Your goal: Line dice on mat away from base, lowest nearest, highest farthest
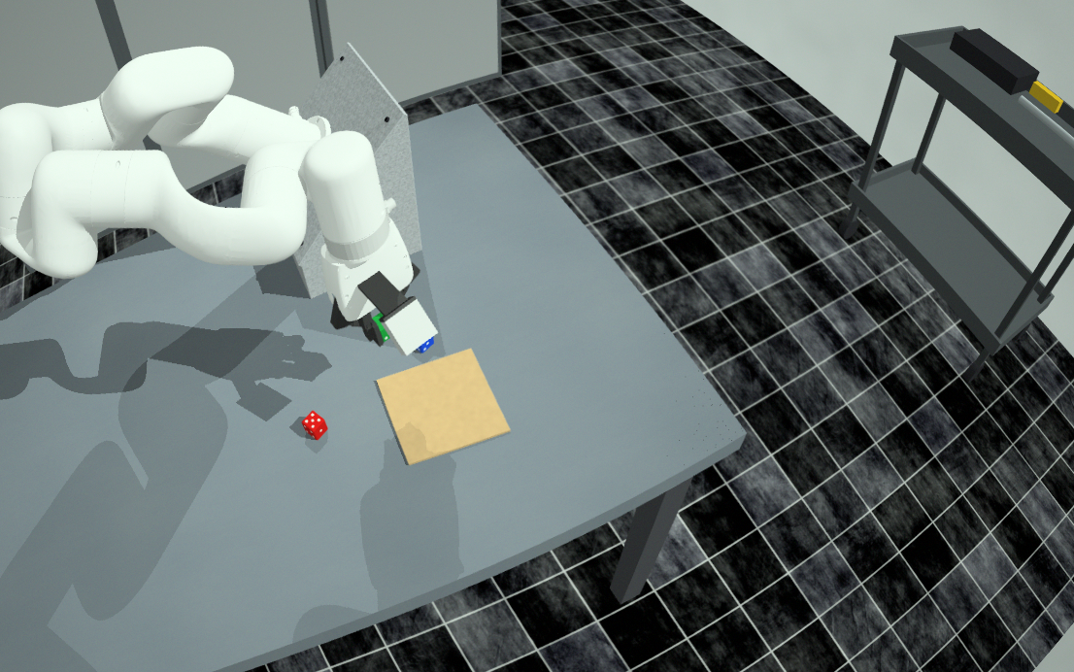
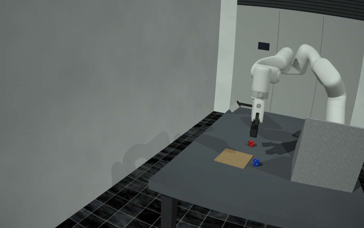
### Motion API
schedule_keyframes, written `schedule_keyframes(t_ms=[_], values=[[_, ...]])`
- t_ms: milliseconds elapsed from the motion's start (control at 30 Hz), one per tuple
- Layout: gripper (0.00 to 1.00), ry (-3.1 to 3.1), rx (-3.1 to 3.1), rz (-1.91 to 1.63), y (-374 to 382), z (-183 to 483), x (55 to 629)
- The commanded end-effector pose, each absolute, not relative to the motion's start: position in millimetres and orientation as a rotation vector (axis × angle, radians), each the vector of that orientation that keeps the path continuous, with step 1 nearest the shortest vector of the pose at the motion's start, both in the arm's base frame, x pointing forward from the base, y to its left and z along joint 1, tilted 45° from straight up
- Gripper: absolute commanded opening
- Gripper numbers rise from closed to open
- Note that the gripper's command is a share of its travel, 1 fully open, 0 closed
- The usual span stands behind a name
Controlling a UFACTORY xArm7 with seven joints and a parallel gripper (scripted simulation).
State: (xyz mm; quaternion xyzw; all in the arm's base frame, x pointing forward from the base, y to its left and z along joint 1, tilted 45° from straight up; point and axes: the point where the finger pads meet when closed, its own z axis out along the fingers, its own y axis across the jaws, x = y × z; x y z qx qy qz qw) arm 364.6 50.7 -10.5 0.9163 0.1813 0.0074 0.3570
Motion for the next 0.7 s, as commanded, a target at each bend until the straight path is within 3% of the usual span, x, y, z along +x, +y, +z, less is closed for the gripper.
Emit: schedule_keyframes(t_ms=[0, 667], values=[[0.21, 0.313, 2.335, 0.066, 74.5, -36.4, 376.7], [0.21, 0.312, 2.335, 0.067, 69.7, -41.9, 377.8]])
